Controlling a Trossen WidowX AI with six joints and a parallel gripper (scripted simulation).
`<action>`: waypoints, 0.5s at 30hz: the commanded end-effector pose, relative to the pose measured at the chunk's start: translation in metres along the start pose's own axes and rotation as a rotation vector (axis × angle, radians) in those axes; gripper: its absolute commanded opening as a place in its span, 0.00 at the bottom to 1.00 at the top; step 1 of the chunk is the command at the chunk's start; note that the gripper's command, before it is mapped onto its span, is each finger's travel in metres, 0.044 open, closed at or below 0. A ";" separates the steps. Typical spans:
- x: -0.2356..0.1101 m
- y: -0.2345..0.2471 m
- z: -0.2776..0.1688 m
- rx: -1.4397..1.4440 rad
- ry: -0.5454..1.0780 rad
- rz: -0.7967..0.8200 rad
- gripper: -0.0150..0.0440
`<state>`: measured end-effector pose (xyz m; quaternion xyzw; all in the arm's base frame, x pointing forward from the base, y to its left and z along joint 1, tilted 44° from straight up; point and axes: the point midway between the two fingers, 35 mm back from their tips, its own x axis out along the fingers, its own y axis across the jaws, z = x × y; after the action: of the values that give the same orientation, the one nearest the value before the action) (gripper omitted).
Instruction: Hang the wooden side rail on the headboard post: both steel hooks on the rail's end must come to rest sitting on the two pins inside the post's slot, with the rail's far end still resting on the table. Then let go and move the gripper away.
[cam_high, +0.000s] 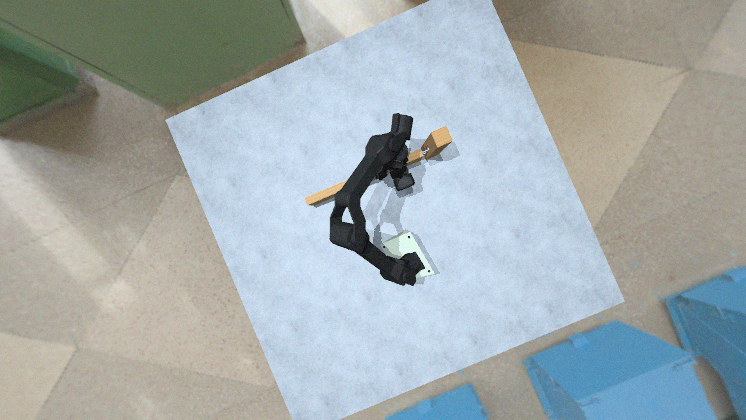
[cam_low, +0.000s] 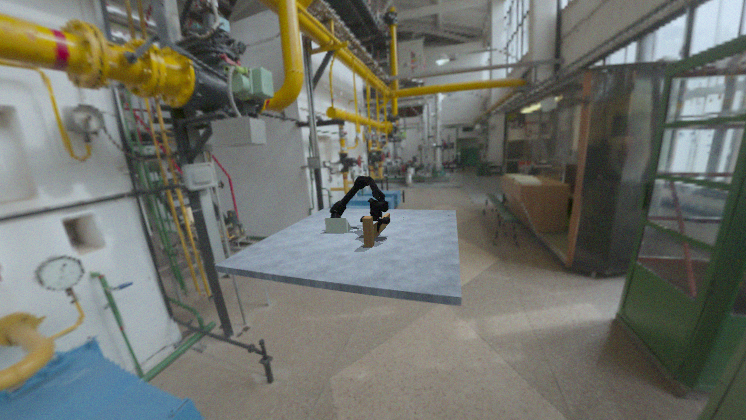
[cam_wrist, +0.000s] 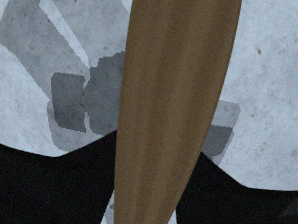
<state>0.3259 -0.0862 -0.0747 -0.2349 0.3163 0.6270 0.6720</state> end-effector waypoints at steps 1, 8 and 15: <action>-0.009 -0.003 -0.001 -0.006 0.007 -0.021 0.25; -0.010 -0.003 -0.001 -0.006 0.007 -0.021 0.25; -0.011 -0.003 -0.001 -0.006 0.007 -0.021 0.25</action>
<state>0.3259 -0.0878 -0.0729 -0.2348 0.3162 0.6271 0.6720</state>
